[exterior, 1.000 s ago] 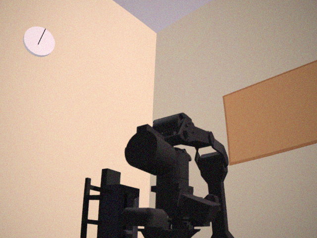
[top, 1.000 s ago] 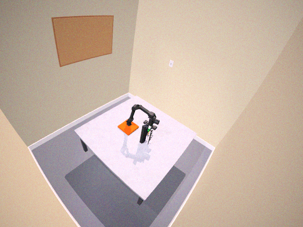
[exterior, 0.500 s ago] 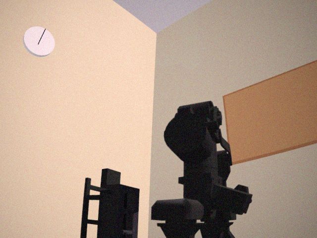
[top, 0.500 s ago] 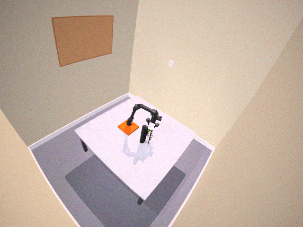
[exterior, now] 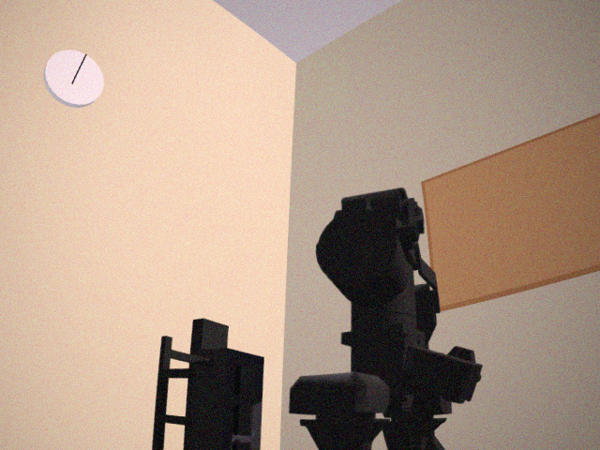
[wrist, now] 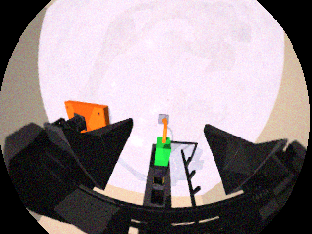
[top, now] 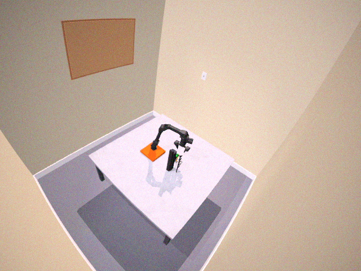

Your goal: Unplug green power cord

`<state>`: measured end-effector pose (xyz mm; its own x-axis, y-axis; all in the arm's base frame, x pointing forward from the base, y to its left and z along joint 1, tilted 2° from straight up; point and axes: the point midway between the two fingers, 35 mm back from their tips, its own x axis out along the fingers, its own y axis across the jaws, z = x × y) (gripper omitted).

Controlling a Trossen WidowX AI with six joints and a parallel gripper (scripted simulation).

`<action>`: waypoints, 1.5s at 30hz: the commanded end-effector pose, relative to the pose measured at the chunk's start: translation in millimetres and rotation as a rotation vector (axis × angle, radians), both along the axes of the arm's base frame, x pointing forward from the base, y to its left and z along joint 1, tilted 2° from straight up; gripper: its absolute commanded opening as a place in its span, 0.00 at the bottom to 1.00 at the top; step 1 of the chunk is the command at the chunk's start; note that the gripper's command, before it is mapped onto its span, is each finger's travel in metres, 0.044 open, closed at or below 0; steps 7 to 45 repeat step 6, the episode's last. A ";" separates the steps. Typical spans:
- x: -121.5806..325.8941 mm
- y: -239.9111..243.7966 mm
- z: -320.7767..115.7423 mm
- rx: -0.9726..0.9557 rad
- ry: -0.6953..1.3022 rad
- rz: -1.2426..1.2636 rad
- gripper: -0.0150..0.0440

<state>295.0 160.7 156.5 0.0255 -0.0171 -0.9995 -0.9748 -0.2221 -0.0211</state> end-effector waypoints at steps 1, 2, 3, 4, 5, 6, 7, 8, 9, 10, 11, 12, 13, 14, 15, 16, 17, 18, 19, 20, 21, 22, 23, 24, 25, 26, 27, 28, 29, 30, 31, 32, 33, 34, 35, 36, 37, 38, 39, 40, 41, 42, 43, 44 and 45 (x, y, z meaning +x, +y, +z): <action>-0.5 0.4 0.2 0.001 0.003 -0.004 1.00; -0.5 0.4 0.2 0.001 0.003 -0.004 1.00; -0.5 0.4 0.2 0.001 0.003 -0.004 1.00; -0.5 0.4 0.2 0.001 0.003 -0.004 1.00; -0.5 0.4 0.2 0.001 0.003 -0.004 1.00; -0.5 0.4 0.2 0.001 0.003 -0.004 1.00; -0.5 0.4 0.2 0.001 0.003 -0.004 1.00; -0.5 0.4 0.2 0.001 0.003 -0.004 1.00; -0.5 0.4 0.2 0.001 0.003 -0.004 1.00; -0.5 0.4 0.2 0.001 0.003 -0.004 1.00; -0.5 0.4 0.2 0.001 0.003 -0.004 1.00; -0.5 0.4 0.2 0.001 0.003 -0.004 1.00; -0.5 0.4 0.2 0.001 0.003 -0.004 1.00; -0.5 0.4 0.2 0.001 0.003 -0.004 1.00; -0.5 0.4 0.2 0.001 0.003 -0.004 1.00; -0.5 0.4 0.2 0.001 0.003 -0.004 1.00; -0.5 0.4 0.2 0.001 0.003 -0.004 1.00; -0.5 0.4 0.2 0.001 0.003 -0.004 1.00; -0.5 0.4 0.2 0.001 0.003 -0.004 1.00; -0.5 0.4 0.2 0.001 0.003 -0.004 1.00; -0.5 0.4 0.2 0.001 0.003 -0.004 1.00; -0.5 0.4 0.2 0.001 0.003 -0.004 1.00; -0.5 0.4 0.2 0.001 0.003 -0.004 1.00; -0.5 0.4 0.2 0.001 0.003 -0.004 1.00; -0.5 0.4 0.2 0.001 0.003 -0.004 1.00; -0.5 0.4 0.2 0.001 0.003 -0.004 1.00; -0.5 0.4 0.2 0.001 0.003 -0.004 1.00; -0.5 0.4 0.2 0.001 0.003 -0.004 1.00; -0.5 0.4 0.2 0.001 0.003 -0.004 1.00; -0.5 0.4 0.2 0.001 0.003 -0.004 1.00; -0.5 0.4 0.2 0.001 0.003 -0.004 1.00; -0.5 0.4 0.2 0.001 0.003 -0.004 1.00; -0.5 0.4 0.2 0.001 0.003 -0.004 1.00; -0.5 0.4 0.2 0.001 0.003 -0.004 1.00; -0.5 0.4 0.2 0.001 0.003 -0.004 1.00; -0.5 0.4 0.2 0.001 0.003 -0.004 1.00; -0.5 0.4 0.2 0.001 0.003 -0.004 1.00; -0.5 0.4 0.2 0.001 0.003 -0.004 1.00; -0.5 0.4 0.2 0.001 0.003 -0.004 1.00; -0.5 0.4 0.2 0.001 0.003 -0.004 1.00; -0.5 0.4 0.2 0.001 0.003 -0.004 1.00; -0.5 0.4 0.2 0.001 0.003 -0.004 1.00; -0.5 0.4 0.2 0.001 0.003 -0.004 1.00; -0.5 0.4 0.2 0.001 0.003 -0.004 1.00; -0.5 0.4 0.2 0.001 0.003 -0.004 1.00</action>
